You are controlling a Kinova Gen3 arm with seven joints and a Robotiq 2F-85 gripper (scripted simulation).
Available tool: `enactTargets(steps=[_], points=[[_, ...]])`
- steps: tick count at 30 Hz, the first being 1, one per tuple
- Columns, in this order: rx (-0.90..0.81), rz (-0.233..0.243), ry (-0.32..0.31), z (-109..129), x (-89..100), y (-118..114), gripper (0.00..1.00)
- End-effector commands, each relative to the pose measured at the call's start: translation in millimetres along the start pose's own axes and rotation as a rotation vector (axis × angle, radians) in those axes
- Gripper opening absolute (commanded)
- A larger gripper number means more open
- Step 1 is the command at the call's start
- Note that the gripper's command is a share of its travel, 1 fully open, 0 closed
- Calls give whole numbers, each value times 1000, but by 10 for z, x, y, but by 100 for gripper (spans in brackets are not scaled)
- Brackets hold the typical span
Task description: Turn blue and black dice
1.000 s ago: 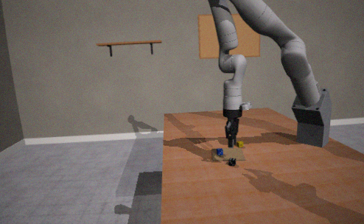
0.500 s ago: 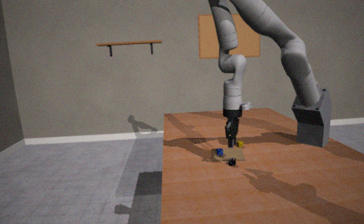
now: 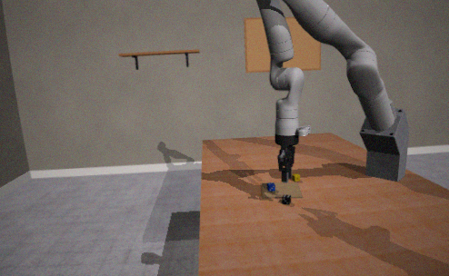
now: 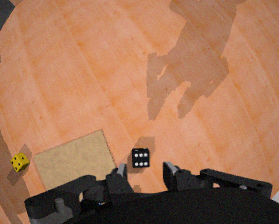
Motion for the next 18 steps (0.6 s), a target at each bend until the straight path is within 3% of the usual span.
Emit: enactTargets(steps=[1,18], points=[[-1,7,2,9,-17,-23,41],[-1,7,2,5,-172,-20,41]])
Point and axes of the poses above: the point where the finger pads meet when closed, its own x axis back along the fingers, its own y axis across the jaws, z = x × y, the point moved 4 cm from there along x, back along the fingers, and after that the axes turned 7 degrees about -x, right-handed, at the moved point
